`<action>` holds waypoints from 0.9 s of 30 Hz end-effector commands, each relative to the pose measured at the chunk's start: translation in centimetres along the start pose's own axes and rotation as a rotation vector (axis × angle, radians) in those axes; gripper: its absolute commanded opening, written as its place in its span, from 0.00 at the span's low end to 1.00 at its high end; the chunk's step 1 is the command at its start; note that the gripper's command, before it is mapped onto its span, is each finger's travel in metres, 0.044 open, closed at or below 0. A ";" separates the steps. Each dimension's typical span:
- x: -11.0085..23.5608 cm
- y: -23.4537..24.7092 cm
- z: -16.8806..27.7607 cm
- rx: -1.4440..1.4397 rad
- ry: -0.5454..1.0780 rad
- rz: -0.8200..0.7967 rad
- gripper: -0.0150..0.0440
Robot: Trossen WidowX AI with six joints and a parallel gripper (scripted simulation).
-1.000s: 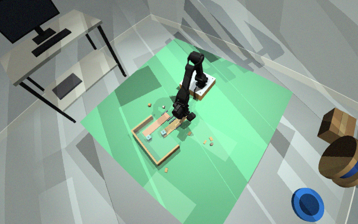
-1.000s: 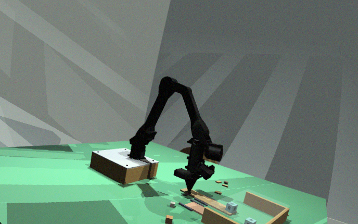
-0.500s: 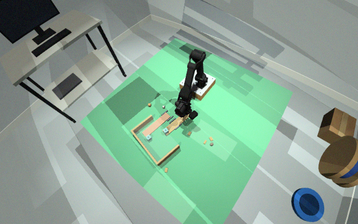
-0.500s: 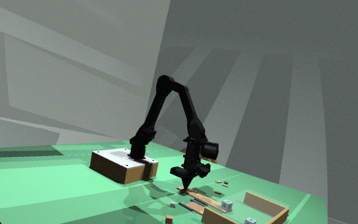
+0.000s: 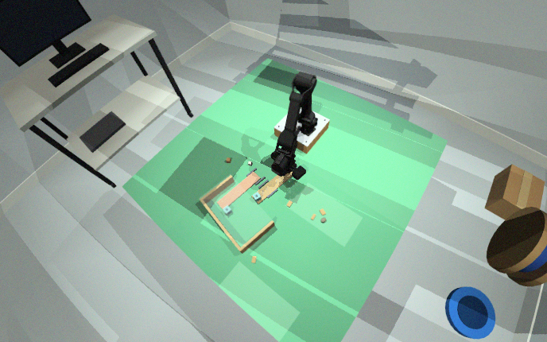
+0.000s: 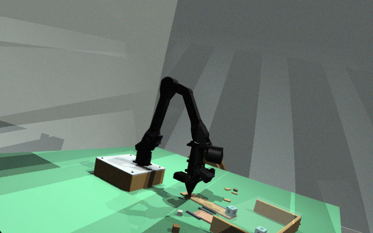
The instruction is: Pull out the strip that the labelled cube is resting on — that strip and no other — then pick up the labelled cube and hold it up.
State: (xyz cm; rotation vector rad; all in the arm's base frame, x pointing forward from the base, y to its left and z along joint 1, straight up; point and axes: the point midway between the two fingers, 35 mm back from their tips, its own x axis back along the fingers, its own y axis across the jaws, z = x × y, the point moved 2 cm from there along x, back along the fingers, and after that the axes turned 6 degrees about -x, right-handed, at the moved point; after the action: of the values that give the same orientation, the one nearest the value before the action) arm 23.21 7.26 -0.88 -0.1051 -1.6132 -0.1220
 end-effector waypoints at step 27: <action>-0.4 -0.4 2.9 0.004 0.028 0.008 0.25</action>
State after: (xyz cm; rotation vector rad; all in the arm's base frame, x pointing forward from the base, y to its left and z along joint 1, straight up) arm 21.15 7.46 -1.01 -0.1036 -1.6089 -0.1200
